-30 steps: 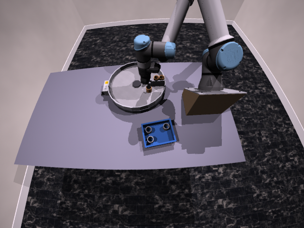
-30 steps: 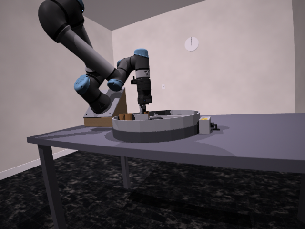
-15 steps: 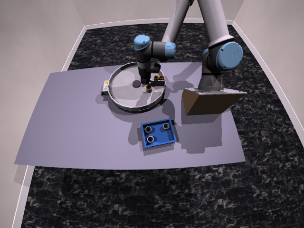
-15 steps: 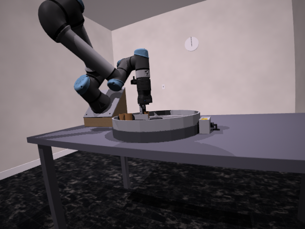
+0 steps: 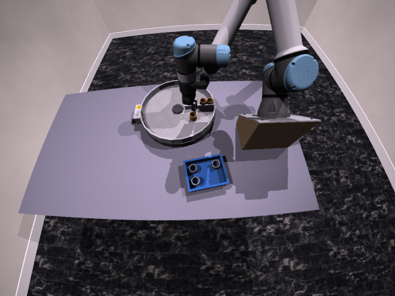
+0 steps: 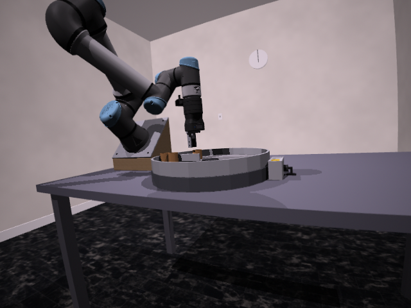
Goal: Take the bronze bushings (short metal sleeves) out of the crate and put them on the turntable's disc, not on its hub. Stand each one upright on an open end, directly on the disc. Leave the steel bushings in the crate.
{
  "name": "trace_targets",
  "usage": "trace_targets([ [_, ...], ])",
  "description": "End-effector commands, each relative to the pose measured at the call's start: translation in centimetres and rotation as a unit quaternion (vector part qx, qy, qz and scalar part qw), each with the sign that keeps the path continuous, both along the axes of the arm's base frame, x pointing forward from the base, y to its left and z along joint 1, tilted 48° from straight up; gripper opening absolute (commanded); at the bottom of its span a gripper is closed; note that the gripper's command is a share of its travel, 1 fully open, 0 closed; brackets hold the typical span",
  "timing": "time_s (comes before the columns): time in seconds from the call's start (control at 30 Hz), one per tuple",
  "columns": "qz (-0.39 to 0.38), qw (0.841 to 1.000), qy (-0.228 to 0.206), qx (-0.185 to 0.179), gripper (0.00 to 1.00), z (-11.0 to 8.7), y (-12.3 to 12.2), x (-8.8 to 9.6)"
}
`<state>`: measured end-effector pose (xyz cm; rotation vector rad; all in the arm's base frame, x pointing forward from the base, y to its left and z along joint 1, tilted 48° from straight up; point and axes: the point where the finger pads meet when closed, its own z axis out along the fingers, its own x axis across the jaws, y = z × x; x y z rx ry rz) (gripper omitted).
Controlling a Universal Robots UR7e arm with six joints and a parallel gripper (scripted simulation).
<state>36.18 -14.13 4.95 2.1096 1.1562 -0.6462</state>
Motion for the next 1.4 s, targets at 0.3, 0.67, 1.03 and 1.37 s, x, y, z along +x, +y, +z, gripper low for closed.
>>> trace_targets([
  [0.3, -0.003, 1.000, 0.001, 0.000, 0.38, 1.03, 1.02, 0.27],
  [0.67, -0.004, 1.000, 0.002, 0.000, 0.38, 0.97, 1.00, 0.19],
  [1.03, -0.004, 1.000, 0.002, 0.000, 0.38, 0.97, 1.00, 0.20],
  [1.37, -0.003, 1.000, 0.001, 0.000, 1.00, 1.10, 1.10, 0.28],
])
